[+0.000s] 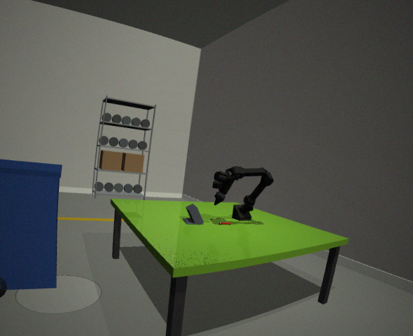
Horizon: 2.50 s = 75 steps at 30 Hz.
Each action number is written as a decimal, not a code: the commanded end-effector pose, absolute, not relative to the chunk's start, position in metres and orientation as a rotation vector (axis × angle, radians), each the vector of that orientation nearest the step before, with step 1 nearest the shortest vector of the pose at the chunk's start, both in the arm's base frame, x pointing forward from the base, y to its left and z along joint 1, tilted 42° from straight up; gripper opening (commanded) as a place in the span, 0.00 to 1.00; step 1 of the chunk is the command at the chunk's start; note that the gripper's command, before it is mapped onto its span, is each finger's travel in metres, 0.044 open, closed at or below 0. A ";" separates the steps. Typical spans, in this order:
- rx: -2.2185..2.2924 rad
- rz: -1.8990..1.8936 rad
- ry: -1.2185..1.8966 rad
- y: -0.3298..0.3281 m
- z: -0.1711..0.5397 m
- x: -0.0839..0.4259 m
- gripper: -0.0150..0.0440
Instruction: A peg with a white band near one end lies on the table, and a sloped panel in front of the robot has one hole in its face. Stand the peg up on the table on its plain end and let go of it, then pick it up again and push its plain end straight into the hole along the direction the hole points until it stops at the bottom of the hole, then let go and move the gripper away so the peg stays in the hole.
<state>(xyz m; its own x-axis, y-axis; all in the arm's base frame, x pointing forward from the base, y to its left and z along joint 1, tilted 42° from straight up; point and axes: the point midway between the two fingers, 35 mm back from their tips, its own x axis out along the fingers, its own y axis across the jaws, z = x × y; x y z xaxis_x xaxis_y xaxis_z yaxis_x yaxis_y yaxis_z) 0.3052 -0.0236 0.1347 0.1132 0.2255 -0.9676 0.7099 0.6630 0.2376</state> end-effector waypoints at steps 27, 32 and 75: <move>0.828 0.308 1.582 0.032 0.098 0.272 1.00; 0.828 0.307 1.582 0.037 0.091 0.273 1.00; 0.831 0.311 1.581 0.079 0.045 0.273 0.91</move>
<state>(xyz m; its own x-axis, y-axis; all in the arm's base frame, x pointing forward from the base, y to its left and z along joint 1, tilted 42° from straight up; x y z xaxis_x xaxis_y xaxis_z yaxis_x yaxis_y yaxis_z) 0.2741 0.0774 0.0478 0.0255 0.6583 -0.7523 0.3224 0.7069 0.6295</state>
